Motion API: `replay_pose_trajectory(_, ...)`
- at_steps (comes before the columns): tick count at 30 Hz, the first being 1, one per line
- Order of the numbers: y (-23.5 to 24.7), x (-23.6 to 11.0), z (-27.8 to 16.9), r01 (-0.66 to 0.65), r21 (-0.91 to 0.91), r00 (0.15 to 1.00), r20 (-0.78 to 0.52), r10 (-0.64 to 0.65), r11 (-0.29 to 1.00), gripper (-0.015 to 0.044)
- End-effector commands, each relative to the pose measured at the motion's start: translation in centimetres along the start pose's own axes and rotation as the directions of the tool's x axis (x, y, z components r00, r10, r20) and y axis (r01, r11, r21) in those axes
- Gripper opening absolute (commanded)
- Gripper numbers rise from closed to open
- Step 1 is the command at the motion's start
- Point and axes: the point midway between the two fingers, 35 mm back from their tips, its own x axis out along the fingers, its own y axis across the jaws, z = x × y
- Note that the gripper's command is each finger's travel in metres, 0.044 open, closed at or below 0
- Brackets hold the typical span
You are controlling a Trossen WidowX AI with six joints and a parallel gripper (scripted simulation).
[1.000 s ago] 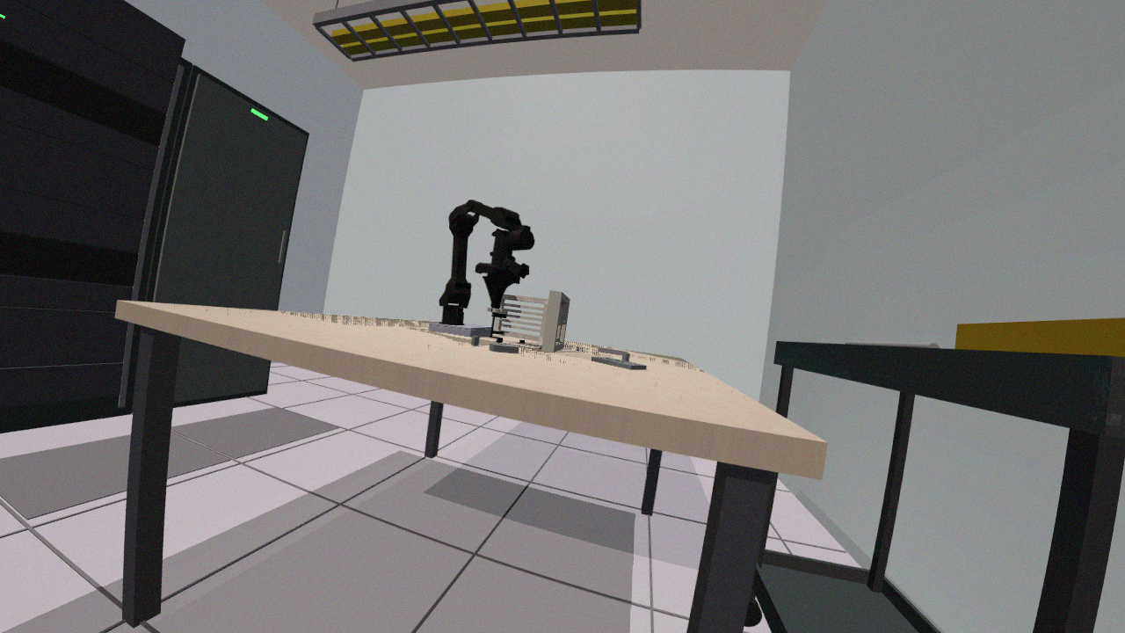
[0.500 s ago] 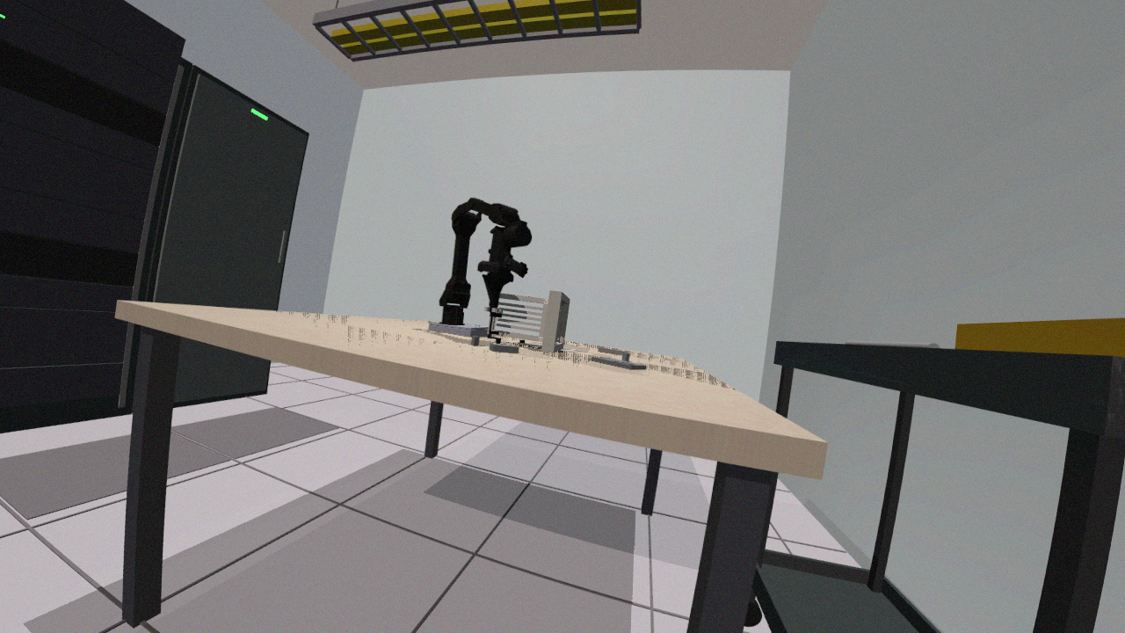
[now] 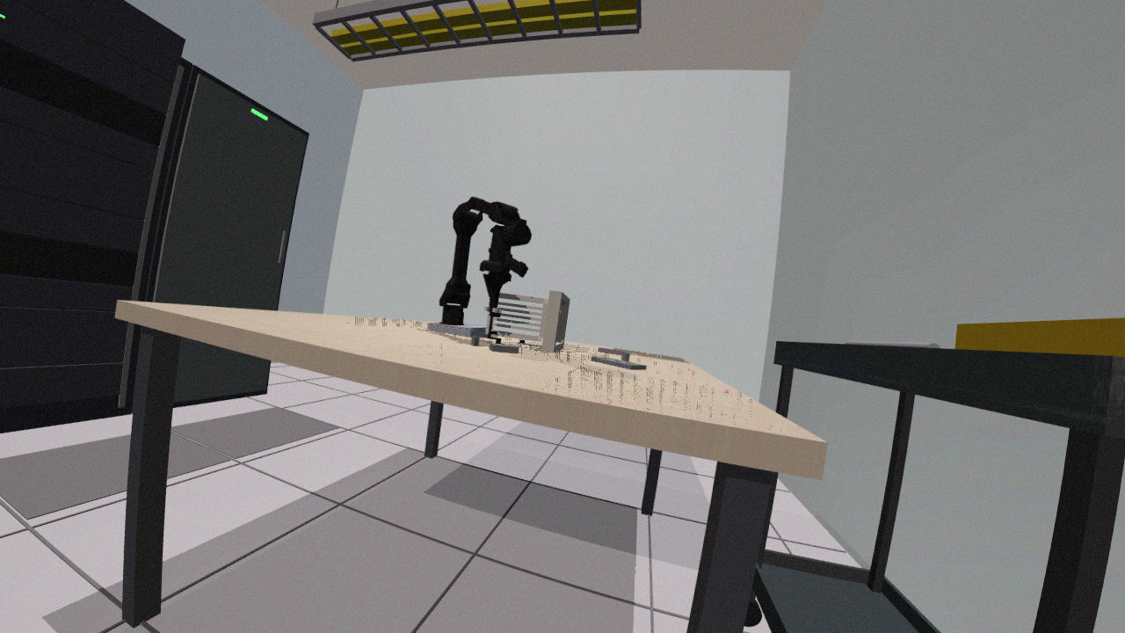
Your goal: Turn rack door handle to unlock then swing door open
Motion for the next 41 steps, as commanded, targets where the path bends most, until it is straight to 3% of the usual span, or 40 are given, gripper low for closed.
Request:
replay_pose_trajectory(1, 0.0, 0.0, 0.0, 0.0, -0.01, 1.0, -0.001, 0.0, 1.0, 0.0024)
replay_pose_trajectory(12, 0.0, 0.0, 0.0, 0.0, -0.01, 1.0, -0.001, 0.0, 1.0, 0.0296)
replay_pose_trajectory(41, -0.2, -3.3, 0.2, 0.0, -0.01, 1.0, 0.0, 0.0, 1.0, 0.0296)
